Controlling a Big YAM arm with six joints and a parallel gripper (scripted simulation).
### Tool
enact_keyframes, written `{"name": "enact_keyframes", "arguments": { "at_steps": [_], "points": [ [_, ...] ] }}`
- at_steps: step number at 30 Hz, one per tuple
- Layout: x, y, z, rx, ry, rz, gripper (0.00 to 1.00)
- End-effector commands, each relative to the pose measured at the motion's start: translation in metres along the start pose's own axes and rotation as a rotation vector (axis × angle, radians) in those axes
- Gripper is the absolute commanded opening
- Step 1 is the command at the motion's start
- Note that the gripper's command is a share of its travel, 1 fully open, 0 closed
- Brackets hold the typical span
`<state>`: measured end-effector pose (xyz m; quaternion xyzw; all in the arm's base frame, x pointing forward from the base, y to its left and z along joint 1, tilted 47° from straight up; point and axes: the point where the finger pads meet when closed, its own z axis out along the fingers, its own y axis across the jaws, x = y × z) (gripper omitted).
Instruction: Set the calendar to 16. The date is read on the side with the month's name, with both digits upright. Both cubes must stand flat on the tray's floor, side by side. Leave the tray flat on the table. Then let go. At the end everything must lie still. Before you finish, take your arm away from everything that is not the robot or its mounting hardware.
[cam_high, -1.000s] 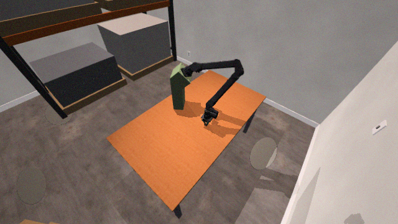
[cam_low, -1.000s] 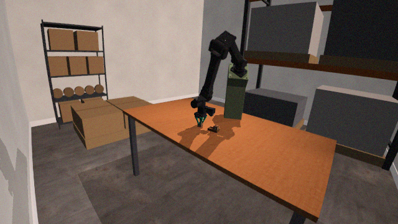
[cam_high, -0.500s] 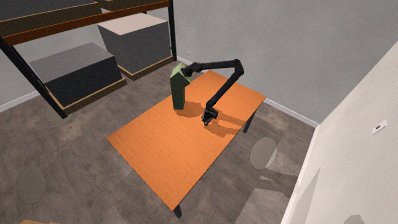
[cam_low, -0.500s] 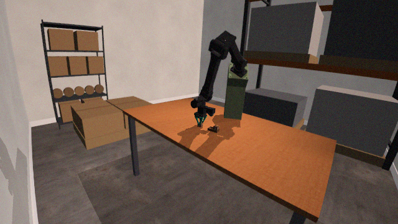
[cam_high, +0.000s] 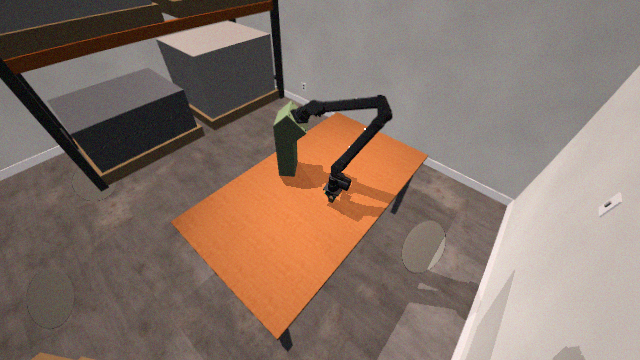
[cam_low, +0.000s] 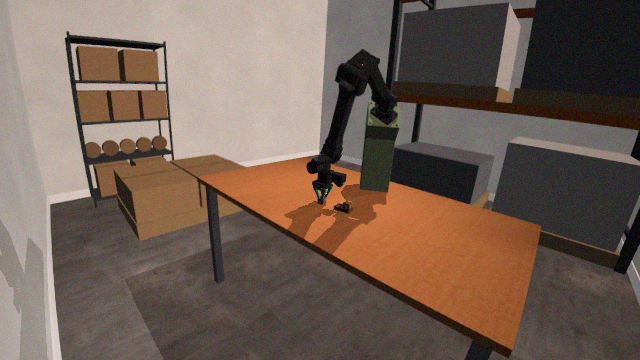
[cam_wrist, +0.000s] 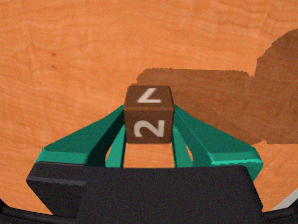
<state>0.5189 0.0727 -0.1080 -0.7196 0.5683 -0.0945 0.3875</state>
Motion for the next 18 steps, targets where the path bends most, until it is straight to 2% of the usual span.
{"name": "enact_keyframes", "arguments": {
  "at_steps": [1,12,18],
  "points": [
    [-0.009,0.012,0.005,-0.021,-0.013,0.011,0.28],
    [-0.012,0.014,0.004,-0.026,-0.012,0.014,0.28],
    [-0.017,0.002,-0.002,-0.008,-0.011,0.005,0.28]
  ]
}}
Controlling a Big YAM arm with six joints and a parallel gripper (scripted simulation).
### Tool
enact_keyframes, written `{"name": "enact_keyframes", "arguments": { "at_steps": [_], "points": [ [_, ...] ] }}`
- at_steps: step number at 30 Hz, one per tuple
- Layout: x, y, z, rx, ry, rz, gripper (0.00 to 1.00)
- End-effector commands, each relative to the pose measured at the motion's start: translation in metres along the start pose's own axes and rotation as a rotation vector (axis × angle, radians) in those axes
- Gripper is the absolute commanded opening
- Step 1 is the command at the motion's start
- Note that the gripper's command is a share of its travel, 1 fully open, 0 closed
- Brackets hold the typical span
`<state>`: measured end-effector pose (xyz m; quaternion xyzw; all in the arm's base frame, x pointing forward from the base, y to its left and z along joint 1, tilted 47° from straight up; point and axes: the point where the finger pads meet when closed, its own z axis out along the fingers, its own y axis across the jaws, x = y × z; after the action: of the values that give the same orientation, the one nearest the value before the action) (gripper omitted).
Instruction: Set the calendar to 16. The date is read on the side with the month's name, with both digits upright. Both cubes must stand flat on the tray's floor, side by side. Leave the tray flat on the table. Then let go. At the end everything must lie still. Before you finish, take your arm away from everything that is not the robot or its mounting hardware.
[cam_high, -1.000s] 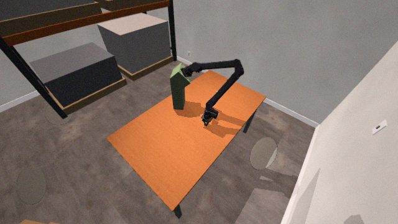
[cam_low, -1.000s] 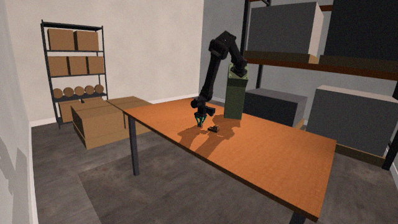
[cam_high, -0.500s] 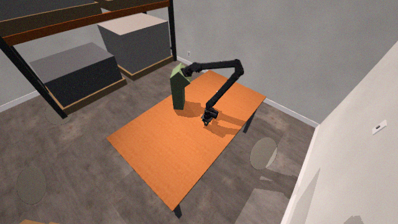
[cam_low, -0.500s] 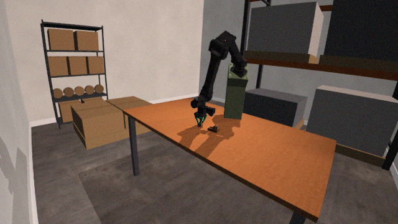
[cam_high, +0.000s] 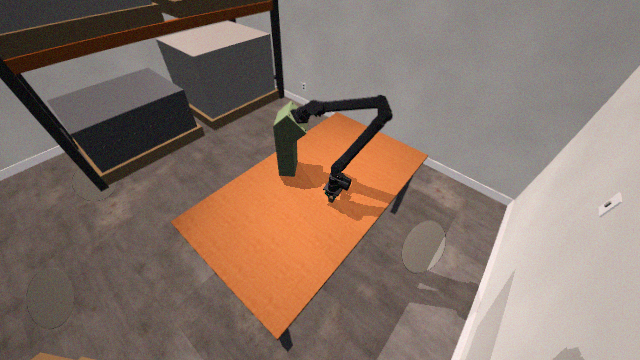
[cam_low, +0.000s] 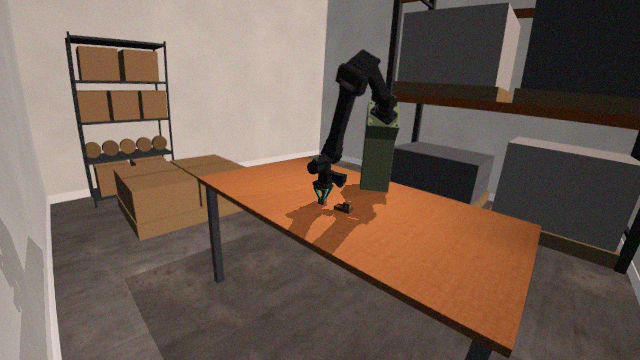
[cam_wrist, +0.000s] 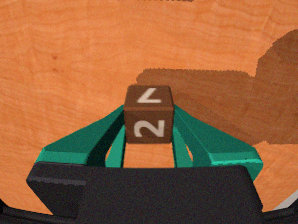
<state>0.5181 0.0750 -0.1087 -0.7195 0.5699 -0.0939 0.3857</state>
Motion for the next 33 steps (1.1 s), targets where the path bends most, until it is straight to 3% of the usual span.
{"name": "enact_keyframes", "arguments": {
  "at_steps": [1,33],
  "points": [
    [-0.0151,-0.0007,-0.0033,-0.001,-0.014,0.001,0.28],
    [-0.0143,0.0021,-0.0009,-0.007,-0.014,0.004,0.28]
  ]
}}
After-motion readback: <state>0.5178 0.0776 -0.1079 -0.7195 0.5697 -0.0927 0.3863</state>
